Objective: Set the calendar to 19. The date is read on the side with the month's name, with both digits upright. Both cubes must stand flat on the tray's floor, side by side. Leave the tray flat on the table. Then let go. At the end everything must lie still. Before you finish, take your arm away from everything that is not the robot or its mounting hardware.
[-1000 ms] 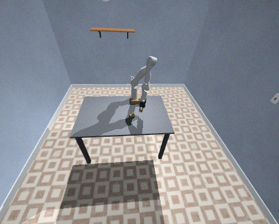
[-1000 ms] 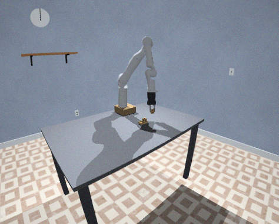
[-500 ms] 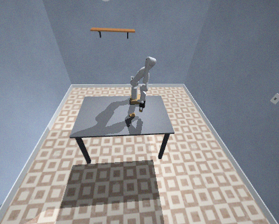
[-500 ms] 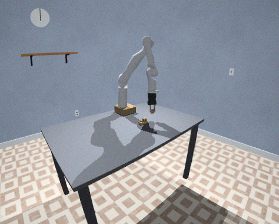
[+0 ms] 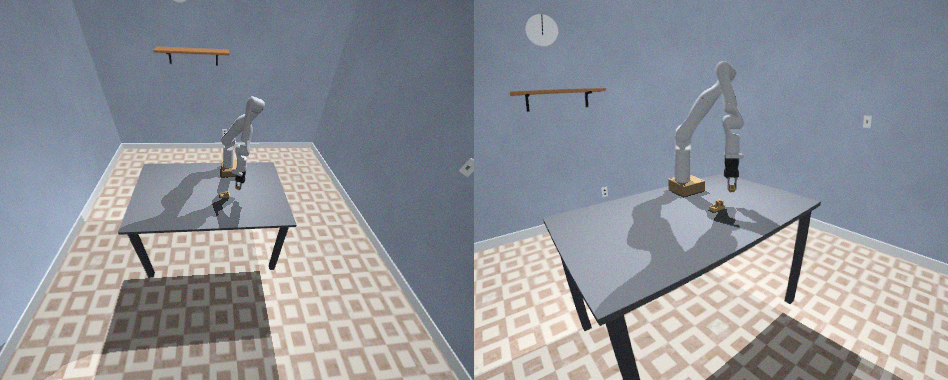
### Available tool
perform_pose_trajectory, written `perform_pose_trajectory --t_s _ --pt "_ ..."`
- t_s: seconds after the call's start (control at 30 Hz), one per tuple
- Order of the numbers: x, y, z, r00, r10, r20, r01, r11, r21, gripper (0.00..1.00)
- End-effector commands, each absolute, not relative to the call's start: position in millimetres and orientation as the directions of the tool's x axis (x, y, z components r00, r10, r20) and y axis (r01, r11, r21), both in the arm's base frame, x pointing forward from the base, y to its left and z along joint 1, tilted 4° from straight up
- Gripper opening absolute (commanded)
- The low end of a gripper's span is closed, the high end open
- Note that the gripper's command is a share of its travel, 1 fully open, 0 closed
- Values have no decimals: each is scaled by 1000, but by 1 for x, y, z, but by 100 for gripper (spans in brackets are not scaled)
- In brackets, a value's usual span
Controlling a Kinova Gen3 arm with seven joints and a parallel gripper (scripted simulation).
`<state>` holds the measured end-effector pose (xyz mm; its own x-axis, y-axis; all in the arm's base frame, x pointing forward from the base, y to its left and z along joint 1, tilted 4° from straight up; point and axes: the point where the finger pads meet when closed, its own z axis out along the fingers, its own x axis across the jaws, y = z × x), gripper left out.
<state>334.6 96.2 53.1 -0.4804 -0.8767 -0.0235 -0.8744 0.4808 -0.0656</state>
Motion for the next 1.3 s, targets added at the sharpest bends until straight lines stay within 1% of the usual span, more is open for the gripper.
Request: perform_pose_trajectory --t_s 0.0,0.23,0.53,1.0,1.27 --pt "335 96 53 -482 -876 -24 -873 483 -66 57" --pt "336 96 53 -482 -876 -25 -874 482 -52 57" --pt "337 98 51 -480 -877 -26 -877 480 11 57" --pt "338 95 52 -481 -876 -25 -865 470 174 57" --pt "338 94 53 -482 -876 -24 -862 469 194 57"
